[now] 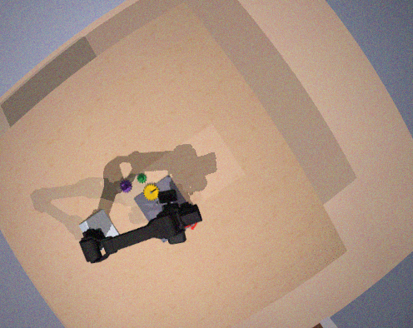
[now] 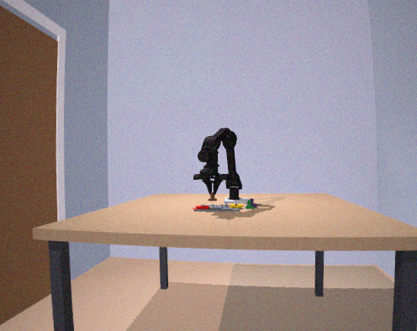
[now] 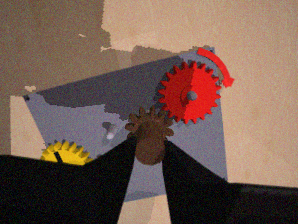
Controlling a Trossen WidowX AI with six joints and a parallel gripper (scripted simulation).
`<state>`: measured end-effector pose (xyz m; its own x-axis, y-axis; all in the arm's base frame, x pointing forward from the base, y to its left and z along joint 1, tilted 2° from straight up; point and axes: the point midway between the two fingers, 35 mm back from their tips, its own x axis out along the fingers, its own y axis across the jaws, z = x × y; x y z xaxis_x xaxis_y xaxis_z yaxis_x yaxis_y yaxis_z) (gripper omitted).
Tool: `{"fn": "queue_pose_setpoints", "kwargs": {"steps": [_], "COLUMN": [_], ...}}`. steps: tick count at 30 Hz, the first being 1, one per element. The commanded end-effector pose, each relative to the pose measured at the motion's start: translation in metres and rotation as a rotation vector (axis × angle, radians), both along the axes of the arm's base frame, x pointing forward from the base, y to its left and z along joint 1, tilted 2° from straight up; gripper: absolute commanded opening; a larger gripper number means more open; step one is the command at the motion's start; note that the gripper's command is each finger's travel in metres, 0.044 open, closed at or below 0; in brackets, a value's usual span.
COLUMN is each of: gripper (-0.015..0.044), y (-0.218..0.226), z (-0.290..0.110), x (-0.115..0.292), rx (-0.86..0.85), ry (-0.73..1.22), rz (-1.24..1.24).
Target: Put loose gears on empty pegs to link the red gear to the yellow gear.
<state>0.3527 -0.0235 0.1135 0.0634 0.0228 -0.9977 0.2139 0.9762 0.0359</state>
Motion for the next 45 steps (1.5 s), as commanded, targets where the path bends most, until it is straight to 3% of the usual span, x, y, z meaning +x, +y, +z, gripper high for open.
{"fn": "queue_pose_setpoints", "kwargs": {"steps": [1, 22, 45], "gripper": [0.0, 0.0, 0.0], "y": [0.0, 0.001, 0.001], "z": [-0.007, -0.028, -0.031], "x": [0.001, 0.002, 0.002], "rx": [0.003, 0.03, 0.0], "ry": [0.003, 0.014, 0.002], "rz": [0.0, -0.441, 0.049]}}
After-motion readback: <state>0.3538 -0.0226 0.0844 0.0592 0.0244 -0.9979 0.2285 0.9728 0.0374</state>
